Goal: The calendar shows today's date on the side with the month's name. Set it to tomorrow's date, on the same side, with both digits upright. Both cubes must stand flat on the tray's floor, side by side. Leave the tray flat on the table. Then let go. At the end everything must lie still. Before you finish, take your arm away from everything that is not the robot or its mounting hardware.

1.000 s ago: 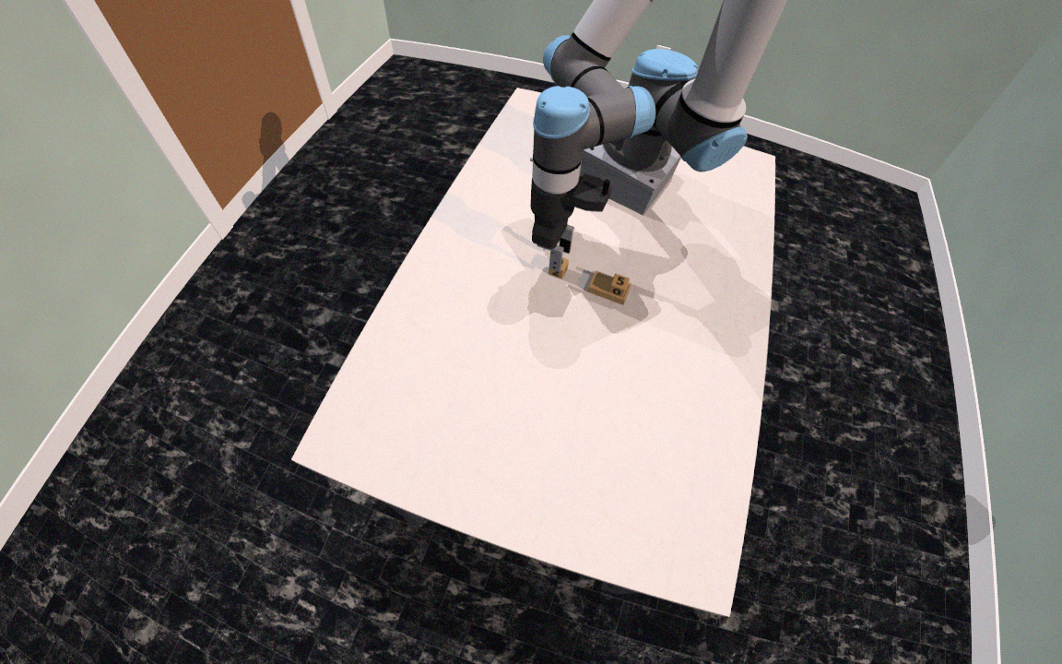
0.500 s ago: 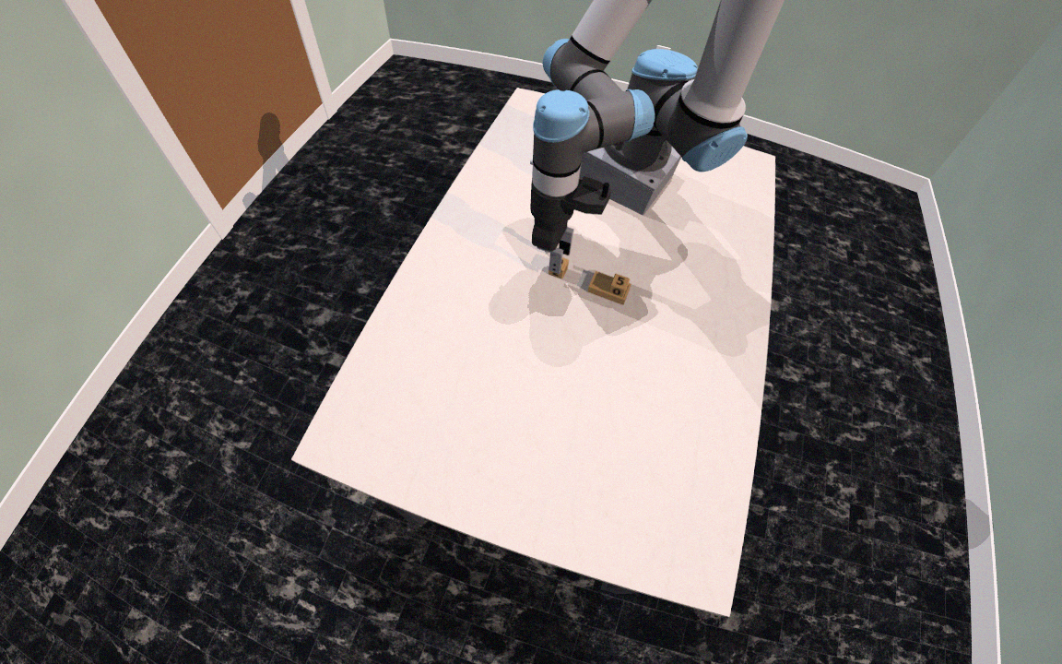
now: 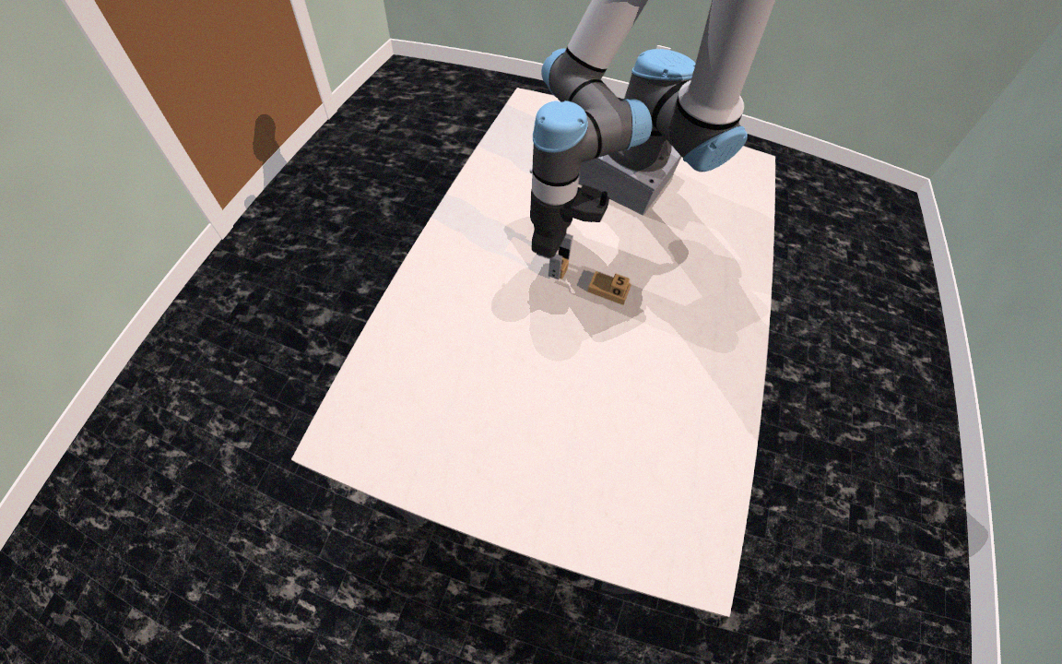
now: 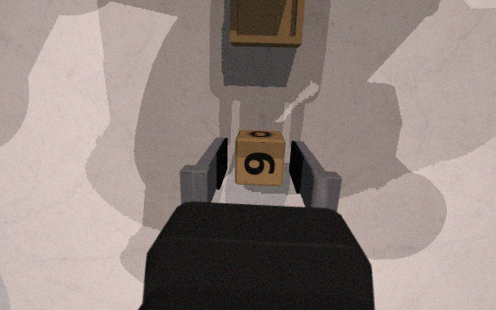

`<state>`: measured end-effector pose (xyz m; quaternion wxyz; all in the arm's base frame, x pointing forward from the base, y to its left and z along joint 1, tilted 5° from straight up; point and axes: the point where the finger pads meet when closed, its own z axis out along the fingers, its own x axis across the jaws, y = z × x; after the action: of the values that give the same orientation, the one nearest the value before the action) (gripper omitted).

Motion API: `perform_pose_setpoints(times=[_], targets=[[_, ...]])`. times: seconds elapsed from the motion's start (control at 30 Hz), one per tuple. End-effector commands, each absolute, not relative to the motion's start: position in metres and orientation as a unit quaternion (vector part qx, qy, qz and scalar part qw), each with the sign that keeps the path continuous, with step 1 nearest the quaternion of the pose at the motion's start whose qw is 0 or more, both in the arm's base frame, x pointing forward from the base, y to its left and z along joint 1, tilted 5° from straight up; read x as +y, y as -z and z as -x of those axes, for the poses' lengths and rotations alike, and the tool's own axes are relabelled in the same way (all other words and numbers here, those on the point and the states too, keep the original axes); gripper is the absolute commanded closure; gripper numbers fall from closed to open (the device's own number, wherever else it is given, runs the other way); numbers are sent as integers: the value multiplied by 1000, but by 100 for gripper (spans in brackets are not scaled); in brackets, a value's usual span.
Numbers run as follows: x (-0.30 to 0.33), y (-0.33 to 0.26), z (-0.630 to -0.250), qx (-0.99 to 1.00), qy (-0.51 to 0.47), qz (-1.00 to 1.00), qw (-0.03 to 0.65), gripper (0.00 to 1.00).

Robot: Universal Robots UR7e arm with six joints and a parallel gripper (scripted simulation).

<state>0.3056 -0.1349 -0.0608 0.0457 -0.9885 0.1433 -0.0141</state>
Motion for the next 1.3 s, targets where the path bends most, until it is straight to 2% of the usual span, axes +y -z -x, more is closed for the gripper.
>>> perform_pose_setpoints(times=[0.0, 1.2, 1.23, 1.27], targets=[[-135, 64, -306, 143, 15, 989, 45, 13], [-135, 64, -306, 143, 15, 989, 45, 13], [-135, 64, -306, 143, 15, 989, 45, 43], [-135, 64, -306, 143, 15, 989, 45, 43]])
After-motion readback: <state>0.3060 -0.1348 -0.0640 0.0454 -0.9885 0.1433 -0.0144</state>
